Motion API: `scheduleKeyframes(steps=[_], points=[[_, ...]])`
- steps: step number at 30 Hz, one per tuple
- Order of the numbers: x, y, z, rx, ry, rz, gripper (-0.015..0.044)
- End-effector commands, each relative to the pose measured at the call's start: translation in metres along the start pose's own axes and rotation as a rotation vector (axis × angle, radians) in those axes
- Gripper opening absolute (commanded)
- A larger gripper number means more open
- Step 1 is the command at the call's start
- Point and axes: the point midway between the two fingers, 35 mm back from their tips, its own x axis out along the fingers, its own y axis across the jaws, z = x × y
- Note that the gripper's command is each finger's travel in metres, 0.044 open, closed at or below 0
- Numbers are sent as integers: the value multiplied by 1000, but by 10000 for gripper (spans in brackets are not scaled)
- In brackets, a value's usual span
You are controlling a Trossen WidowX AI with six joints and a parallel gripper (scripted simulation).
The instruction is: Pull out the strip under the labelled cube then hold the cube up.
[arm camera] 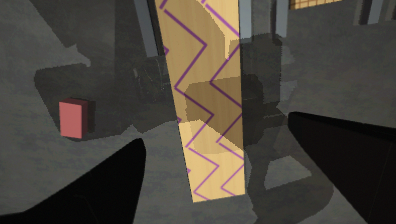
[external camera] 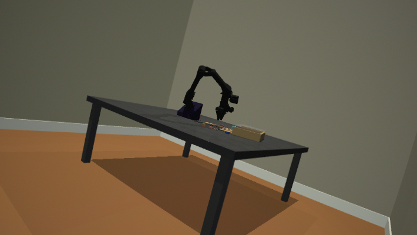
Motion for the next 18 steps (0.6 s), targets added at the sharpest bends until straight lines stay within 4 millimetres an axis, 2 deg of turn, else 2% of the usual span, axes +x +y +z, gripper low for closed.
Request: scheduleKeyframes(steps=[1, 18], points=[[-2, -1, 15, -2, -2, -3, 440], [-10, -1, 73, 1, -5, -3, 440]])
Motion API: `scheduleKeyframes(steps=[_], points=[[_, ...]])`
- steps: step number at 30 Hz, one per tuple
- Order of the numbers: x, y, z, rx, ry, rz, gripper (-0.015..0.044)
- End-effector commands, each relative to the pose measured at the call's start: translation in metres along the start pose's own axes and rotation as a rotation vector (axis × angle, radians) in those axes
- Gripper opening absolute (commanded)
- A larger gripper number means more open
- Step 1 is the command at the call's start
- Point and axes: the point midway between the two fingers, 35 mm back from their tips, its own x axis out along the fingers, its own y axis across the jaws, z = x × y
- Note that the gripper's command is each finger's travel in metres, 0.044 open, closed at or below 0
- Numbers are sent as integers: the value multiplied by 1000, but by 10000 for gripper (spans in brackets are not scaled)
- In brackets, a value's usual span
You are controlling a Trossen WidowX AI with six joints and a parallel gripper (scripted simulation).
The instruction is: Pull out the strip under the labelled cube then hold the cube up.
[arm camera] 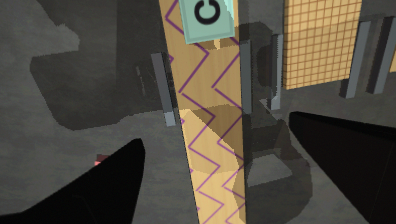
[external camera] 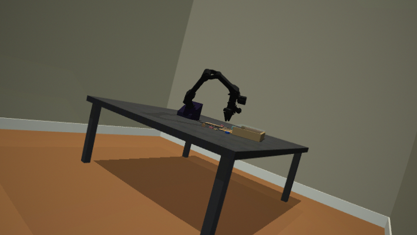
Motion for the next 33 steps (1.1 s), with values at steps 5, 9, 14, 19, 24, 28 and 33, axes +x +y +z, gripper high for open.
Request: scheduleKeyframes(steps=[5, 9, 14, 19, 24, 28, 33], points=[[-4, -2, 29, -1, -3, -3, 440], [-6, -3, 43, -1, -3, -3, 440], [-8, -5, 60, 0, -4, -3, 440], [-8, -6, 66, 0, -4, -3, 387], [0, -6, 67, 0, -5, -3, 256], [7, -6, 67, 0, -5, -3, 250], [15, -6, 67, 0, -5, -4, 250]])
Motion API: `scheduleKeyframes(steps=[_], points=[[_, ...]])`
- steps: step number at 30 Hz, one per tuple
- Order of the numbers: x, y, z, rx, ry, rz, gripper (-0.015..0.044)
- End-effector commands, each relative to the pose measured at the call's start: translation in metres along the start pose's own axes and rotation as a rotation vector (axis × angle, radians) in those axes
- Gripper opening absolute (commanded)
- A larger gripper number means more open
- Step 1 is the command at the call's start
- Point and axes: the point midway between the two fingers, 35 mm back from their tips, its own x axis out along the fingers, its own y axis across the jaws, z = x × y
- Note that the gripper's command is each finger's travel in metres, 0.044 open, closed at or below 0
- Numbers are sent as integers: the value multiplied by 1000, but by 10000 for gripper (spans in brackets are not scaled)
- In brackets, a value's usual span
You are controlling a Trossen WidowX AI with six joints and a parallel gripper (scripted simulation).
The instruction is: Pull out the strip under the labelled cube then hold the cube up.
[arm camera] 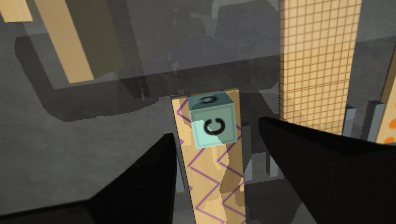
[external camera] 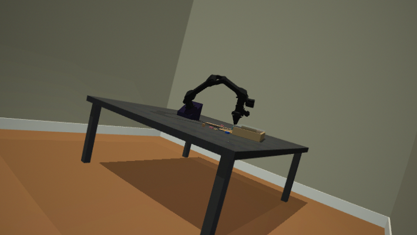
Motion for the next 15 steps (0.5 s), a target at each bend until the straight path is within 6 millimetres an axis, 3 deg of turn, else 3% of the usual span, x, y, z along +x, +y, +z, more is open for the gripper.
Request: scheduleKeyframes(steps=[1, 15], points=[[10, 0, -2, -9, 9, -5, 250], [33, -1, -4, -9, 9, -7, 250]])
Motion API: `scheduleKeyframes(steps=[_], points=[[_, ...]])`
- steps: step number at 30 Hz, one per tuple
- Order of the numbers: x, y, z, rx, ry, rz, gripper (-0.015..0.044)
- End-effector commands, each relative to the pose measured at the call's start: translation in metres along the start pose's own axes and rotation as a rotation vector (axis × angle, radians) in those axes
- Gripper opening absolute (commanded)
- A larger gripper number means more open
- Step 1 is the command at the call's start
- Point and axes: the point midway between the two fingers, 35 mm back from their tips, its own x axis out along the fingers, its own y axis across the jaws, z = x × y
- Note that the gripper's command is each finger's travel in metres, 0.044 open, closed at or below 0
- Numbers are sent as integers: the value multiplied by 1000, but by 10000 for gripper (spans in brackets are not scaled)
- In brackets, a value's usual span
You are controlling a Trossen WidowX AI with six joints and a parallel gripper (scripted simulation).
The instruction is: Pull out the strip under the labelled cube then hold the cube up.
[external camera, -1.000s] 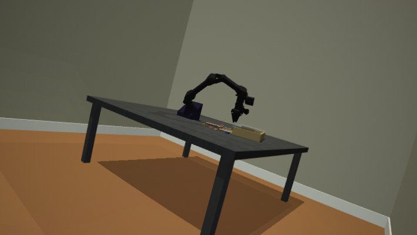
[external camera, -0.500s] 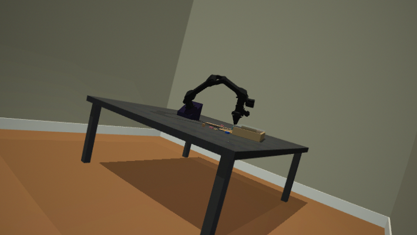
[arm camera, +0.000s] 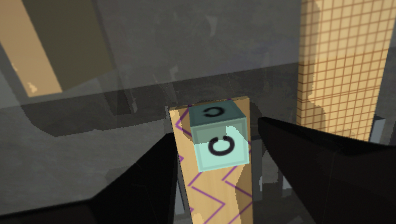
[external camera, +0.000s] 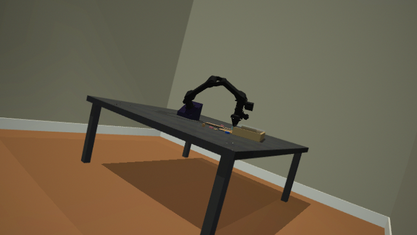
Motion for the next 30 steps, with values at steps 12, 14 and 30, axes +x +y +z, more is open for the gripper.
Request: scheduleKeyframes(steps=[12, 14, 30], points=[[15, -1, -4, -8, 8, -6, 250], [13, -1, -2, 0, 5, -1, 198], [2, 1, -15, -3, 5, -1, 0]])
